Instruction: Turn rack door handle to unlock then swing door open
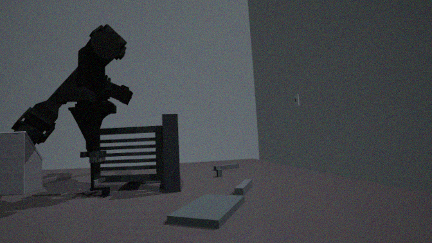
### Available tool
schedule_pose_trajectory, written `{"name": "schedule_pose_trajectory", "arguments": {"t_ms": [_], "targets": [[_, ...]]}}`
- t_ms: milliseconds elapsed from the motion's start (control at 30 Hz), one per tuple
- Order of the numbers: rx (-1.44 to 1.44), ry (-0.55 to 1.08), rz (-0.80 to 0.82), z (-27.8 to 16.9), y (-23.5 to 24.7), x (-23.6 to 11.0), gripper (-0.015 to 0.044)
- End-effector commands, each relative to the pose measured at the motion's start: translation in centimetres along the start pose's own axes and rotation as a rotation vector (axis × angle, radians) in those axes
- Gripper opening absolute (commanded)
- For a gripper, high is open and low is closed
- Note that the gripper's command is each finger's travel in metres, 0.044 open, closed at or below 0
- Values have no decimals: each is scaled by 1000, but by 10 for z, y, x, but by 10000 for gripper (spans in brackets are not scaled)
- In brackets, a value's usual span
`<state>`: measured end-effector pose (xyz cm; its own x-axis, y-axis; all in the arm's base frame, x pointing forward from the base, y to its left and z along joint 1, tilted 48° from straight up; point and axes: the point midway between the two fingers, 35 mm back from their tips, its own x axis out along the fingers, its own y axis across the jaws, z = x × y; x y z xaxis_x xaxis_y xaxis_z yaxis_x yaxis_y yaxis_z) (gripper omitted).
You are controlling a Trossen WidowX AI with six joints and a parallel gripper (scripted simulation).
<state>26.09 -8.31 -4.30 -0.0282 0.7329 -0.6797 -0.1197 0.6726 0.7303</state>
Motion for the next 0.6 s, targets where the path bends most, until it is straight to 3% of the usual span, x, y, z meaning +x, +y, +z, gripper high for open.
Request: {"name": "schedule_pose_trajectory", "arguments": {"t_ms": [0, 567], "targets": [[-91, 2, -5, 3, -12, -1, 8], [-251, 2, -6, 10, -35, -1, 8]]}}
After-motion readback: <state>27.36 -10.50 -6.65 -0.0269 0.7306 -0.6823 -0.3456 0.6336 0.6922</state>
